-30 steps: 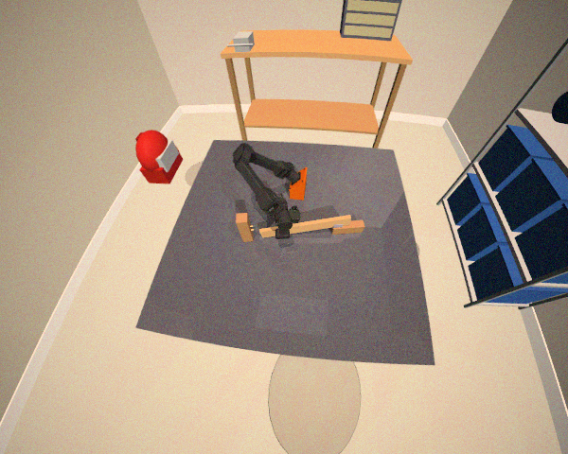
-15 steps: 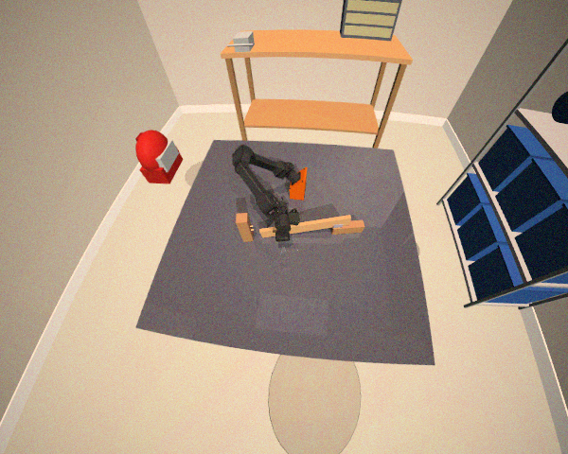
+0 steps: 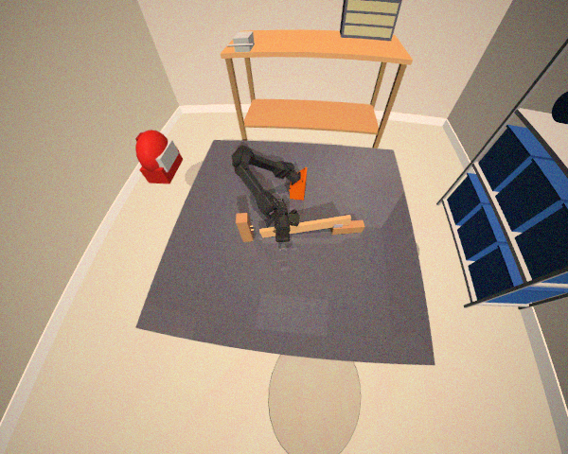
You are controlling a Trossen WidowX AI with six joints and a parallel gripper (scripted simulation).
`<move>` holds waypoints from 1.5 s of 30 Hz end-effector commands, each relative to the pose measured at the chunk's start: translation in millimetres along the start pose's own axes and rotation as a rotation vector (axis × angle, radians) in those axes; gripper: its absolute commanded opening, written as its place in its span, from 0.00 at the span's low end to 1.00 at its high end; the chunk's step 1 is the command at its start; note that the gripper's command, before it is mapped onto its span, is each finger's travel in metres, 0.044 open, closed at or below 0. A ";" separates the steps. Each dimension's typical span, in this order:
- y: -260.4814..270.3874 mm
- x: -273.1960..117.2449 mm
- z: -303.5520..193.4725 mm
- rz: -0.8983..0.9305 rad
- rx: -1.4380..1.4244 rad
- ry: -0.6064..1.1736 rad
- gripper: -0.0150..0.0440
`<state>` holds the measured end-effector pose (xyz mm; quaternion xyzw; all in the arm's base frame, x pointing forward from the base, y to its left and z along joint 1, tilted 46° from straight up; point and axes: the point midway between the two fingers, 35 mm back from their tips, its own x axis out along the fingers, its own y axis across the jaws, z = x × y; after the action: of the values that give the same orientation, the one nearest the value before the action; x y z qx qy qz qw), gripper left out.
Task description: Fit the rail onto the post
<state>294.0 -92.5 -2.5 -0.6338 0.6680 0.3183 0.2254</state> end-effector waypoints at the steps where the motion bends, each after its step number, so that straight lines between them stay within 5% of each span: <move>1: -0.2 0.2 -0.4 -0.001 -0.003 0.003 0.51; 5: -0.2 0.2 -0.4 -0.001 -0.003 0.003 0.33; 12: -0.2 0.2 -0.4 -0.001 -0.003 0.003 0.25; 45: -1.6 -10.6 0.3 -0.001 -0.003 0.003 0.25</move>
<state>293.8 -90.0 2.9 -0.6327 0.6723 0.3149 0.2204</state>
